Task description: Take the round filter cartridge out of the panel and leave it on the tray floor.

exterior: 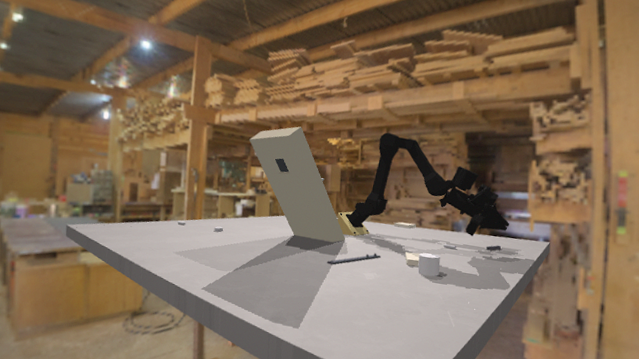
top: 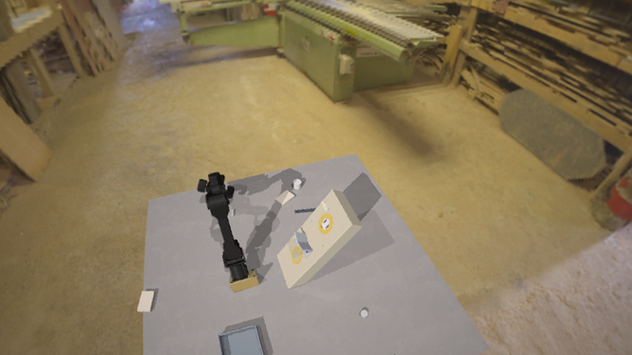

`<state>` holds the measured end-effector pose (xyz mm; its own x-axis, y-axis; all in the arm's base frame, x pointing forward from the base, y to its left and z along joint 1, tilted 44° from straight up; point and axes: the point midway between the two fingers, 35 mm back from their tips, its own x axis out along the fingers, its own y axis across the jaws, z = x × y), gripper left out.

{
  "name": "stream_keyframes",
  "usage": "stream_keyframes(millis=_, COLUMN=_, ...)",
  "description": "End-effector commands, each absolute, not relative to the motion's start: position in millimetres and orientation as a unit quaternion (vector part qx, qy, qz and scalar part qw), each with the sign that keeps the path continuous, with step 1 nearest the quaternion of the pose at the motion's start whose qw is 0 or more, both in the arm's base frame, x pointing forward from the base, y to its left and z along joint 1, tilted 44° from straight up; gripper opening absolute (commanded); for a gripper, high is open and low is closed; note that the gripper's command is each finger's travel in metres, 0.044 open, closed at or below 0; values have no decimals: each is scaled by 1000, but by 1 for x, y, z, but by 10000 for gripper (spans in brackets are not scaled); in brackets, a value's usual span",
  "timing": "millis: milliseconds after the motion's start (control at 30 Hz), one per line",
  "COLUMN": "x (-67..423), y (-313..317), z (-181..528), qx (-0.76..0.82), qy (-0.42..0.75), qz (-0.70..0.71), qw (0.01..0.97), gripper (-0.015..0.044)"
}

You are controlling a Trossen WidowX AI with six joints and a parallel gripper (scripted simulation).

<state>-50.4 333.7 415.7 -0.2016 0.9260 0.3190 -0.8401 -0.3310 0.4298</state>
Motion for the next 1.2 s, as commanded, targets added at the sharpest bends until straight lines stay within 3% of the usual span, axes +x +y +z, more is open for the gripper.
stream_keyframes(millis=0, x=-9, y=345, z=408, qx=228, qy=60, qz=742, qw=627, gripper=97)
stream_keyframes(millis=267, x=106, y=344, z=387, qx=133, qy=34, qz=650, qw=747, gripper=97)
stream_keyframes(millis=500, x=206, y=306, z=368, qx=53, qy=39, qz=553, qw=830, gripper=97)
stream_keyframes(millis=833, x=323, y=195, z=331, qx=0, qy=112, qz=405, qw=907, gripper=97)
stream_keyframes(millis=1167, x=373, y=51, z=304, qx=-3, qy=187, qz=270, qw=945, gripper=97)
